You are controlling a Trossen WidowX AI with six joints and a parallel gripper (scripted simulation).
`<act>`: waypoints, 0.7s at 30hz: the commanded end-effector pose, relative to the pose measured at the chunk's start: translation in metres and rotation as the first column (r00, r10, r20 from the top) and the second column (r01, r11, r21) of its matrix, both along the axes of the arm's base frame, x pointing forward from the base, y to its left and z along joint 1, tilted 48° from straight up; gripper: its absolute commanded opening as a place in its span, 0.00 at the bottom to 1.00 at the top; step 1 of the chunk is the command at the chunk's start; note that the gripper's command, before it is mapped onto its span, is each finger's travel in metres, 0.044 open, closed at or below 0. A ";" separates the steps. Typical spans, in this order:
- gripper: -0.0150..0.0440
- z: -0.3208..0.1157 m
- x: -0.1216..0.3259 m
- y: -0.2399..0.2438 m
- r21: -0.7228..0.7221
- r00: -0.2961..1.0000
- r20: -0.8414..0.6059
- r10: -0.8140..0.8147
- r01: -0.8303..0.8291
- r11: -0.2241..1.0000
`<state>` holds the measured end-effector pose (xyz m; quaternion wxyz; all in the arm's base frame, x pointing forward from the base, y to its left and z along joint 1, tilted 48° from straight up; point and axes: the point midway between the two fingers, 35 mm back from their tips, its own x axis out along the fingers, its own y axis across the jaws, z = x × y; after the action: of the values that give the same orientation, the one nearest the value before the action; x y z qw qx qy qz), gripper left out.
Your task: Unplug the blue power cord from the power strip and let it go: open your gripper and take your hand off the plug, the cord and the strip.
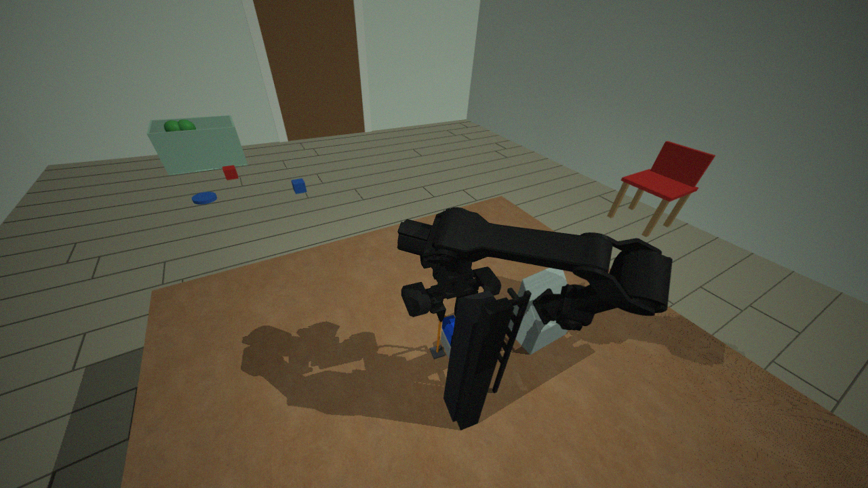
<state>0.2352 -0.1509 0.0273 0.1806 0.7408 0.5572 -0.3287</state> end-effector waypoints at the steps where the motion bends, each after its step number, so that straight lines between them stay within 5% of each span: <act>1: 0.53 0.005 0.000 0.007 0.008 1.000 -0.004 -0.002 0.002 1.000; 21: 0.53 -0.003 0.002 0.015 0.008 1.000 -0.004 -0.002 0.002 1.000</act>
<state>0.2381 -0.1388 0.0247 0.1812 0.7405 0.5578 -0.3281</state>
